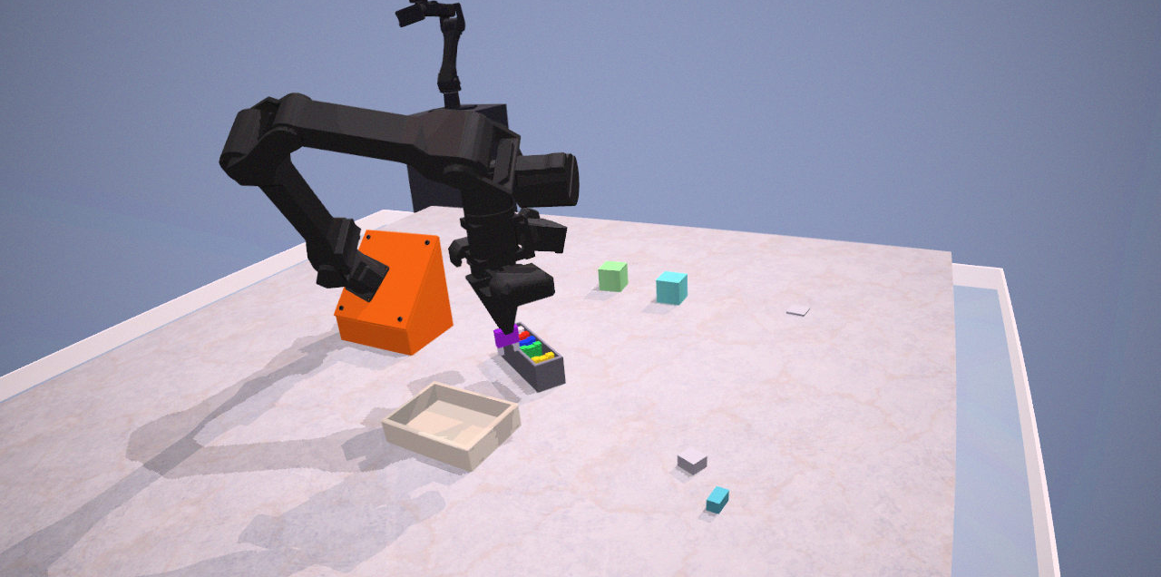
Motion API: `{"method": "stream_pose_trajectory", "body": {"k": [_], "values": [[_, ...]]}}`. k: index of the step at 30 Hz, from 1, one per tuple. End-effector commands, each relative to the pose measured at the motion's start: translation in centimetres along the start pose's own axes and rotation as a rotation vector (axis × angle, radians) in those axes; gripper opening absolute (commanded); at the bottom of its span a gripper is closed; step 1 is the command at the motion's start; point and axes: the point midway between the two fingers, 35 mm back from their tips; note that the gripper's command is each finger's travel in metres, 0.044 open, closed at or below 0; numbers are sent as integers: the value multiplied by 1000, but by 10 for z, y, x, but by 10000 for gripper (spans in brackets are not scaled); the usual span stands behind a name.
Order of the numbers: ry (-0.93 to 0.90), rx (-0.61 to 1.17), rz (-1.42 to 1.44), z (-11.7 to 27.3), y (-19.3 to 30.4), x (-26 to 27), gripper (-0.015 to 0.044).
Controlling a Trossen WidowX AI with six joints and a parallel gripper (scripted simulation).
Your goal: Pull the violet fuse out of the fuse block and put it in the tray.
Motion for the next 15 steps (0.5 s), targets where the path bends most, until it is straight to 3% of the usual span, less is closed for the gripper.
{"method": "stream_pose_trajectory", "body": {"k": [1, 11, 15], "values": [[-1, 7, 7, -1, 25, -9, 0], [5, 21, 6, 1, 93, -24, 0], [6, 22, 6, 1, 98, -25, 0]]}}
Point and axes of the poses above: the point midway between the two fingers, 35 mm back from their tips, its own z axis back along the fingers, its own x axis across the jaws, y = z × x, and after that the axes turned 3 degrees about z, right-handed
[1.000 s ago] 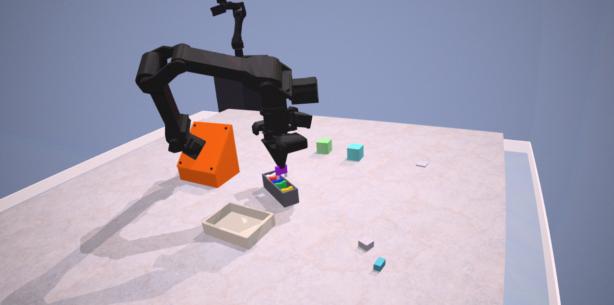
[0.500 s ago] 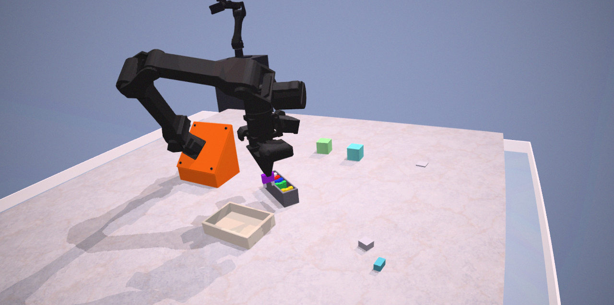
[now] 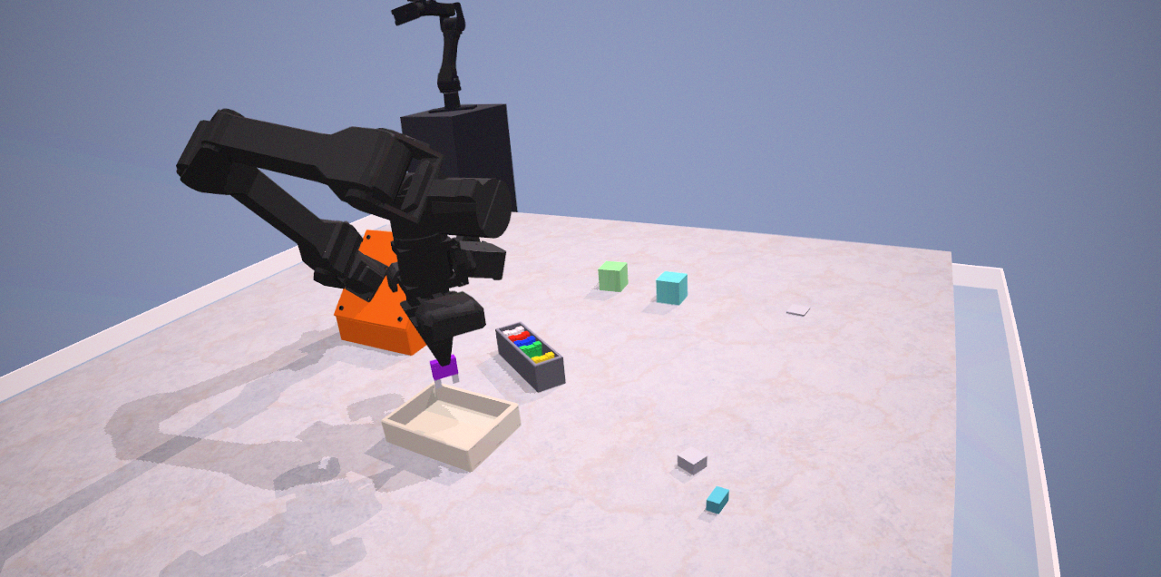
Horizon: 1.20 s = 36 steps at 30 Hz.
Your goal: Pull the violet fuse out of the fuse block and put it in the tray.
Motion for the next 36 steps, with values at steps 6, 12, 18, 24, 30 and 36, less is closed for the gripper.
{"method": "stream_pose_trajectory", "body": {"k": [6, 12, 18, 24, 30, 36], "values": [[-6, 8, 18, -9, 5, 2, 0], [-6, 8, 18, -19, 5, 2, 0], [-6, 8, 17, -28, 5, 2, 0], [-5, 9, 17, -38, 5, 2, 0], [-5, 10, 17, -42, 6, 2, 0], [2, 9, 8, -39, 6, 0, 105]]}}
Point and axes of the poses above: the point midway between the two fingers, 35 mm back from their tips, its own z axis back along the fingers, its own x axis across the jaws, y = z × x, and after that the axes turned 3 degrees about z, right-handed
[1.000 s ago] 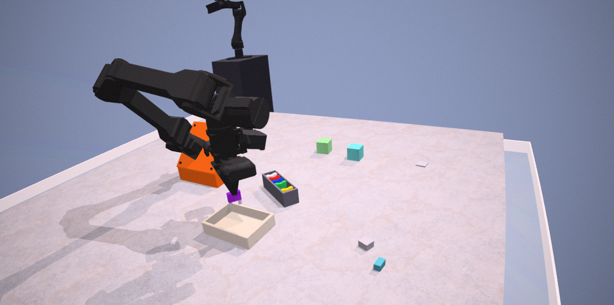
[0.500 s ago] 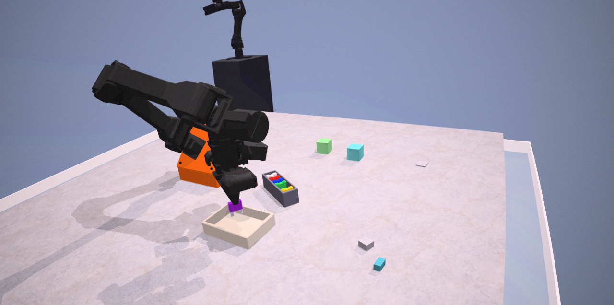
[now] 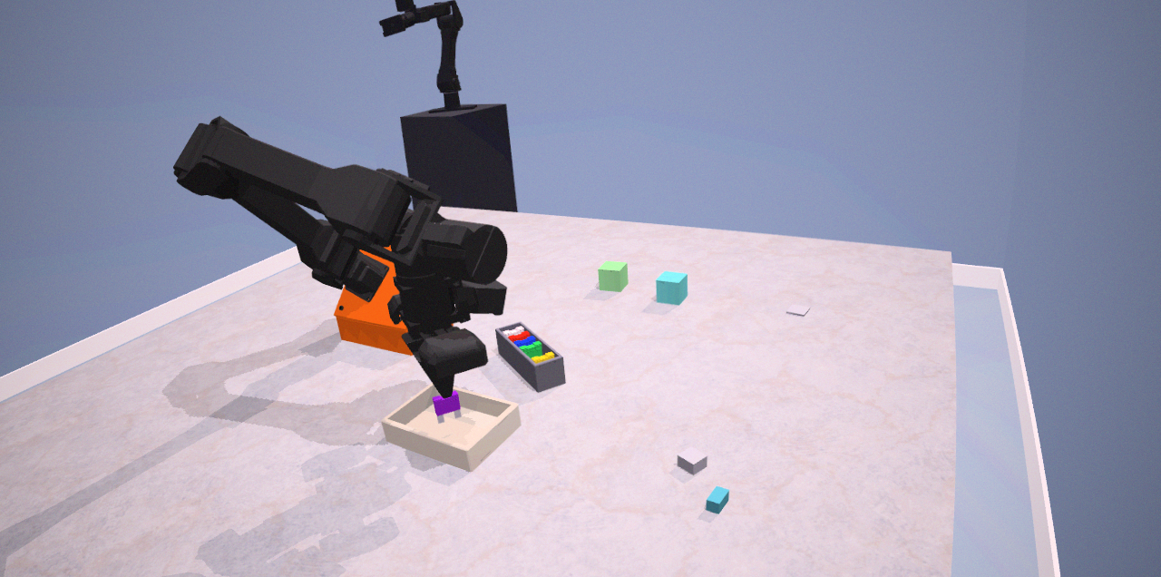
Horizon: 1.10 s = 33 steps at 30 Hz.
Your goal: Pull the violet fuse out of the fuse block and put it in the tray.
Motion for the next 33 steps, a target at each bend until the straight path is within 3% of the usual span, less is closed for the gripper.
{"method": "stream_pose_trajectory", "body": {"k": [1, 9, 13, 33], "values": [[0, 0, -1, 0, 0, 0, 131], [-1, 0, 0, 3, 0, 0, 330], [-8, -1, 9, 37, -1, 2, 330], [-10, -3, 15, 36, -2, 3, 330]]}}
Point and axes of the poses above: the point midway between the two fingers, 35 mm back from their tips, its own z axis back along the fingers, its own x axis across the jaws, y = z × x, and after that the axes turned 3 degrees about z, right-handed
